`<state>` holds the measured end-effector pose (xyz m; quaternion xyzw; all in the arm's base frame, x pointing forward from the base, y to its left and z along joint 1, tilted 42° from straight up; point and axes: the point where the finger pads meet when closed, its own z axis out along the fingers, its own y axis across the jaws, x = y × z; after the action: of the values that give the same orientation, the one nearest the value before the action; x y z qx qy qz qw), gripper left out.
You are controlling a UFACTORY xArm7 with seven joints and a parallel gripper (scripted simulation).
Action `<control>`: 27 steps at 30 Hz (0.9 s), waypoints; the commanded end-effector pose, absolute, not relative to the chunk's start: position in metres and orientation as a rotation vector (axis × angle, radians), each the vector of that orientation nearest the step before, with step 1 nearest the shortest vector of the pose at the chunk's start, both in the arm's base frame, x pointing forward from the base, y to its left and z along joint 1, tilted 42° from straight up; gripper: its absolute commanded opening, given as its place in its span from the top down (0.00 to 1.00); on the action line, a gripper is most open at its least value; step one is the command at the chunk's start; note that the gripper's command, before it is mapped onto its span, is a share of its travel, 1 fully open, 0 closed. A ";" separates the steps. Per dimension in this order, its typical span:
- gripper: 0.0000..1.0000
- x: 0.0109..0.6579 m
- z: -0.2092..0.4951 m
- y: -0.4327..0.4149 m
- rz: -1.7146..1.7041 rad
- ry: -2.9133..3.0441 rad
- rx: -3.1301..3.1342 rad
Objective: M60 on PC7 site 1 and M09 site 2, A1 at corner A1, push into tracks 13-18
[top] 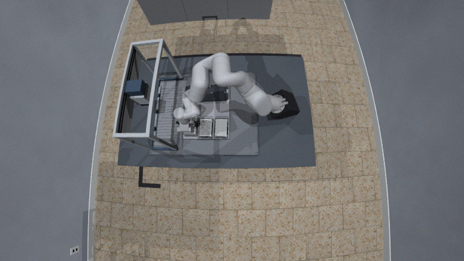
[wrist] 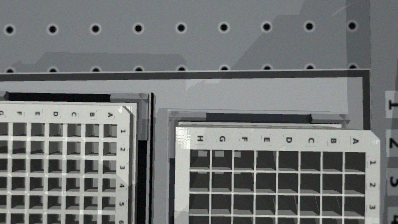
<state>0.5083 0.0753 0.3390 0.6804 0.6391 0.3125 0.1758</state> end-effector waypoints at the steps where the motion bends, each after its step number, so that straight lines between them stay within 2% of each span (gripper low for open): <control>1: 0.00 0.510 0.340 0.076 0.891 1.807 1.924; 16: 0.00 0.510 0.340 0.076 0.891 1.807 1.924; 17: 1.00 0.510 0.340 0.075 0.891 1.807 1.924; 27: 1.00 0.510 0.340 0.075 0.891 1.807 1.924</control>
<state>0.5090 0.0755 0.3381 0.6804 0.6392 0.3125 0.1758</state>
